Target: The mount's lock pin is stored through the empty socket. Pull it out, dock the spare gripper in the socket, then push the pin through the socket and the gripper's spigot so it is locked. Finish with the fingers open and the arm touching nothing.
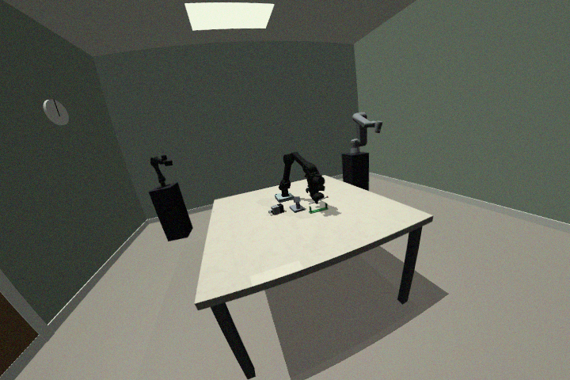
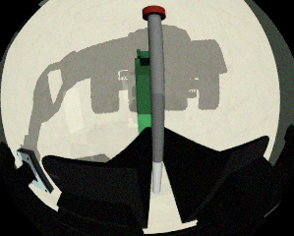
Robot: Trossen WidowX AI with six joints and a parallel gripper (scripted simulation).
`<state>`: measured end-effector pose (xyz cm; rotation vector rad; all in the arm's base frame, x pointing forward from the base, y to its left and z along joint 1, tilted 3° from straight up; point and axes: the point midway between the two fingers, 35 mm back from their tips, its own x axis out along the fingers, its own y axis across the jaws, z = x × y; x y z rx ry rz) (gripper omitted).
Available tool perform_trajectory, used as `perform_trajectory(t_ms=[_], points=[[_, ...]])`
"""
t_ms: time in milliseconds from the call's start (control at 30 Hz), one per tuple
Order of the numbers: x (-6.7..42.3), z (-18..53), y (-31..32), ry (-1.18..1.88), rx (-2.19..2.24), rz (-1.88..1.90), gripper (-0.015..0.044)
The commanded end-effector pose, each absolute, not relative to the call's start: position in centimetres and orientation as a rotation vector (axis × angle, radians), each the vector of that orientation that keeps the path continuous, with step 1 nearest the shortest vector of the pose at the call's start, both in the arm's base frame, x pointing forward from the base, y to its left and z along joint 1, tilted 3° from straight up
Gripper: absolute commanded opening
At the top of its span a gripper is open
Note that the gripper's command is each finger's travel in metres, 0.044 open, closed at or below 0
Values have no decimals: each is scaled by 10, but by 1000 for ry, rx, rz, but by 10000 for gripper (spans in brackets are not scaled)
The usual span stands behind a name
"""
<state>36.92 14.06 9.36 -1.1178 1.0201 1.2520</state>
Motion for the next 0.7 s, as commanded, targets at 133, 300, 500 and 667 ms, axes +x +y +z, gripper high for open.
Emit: perform_trajectory(t_ms=[133,300,500,667], points=[[368,98,127,1014,-1120,1258,0],[368,91,128,1016,-1123,1257,0],[369,82,128,1014,-1125,1253,0],[369,74,128,1009,-1127,1249,0]])
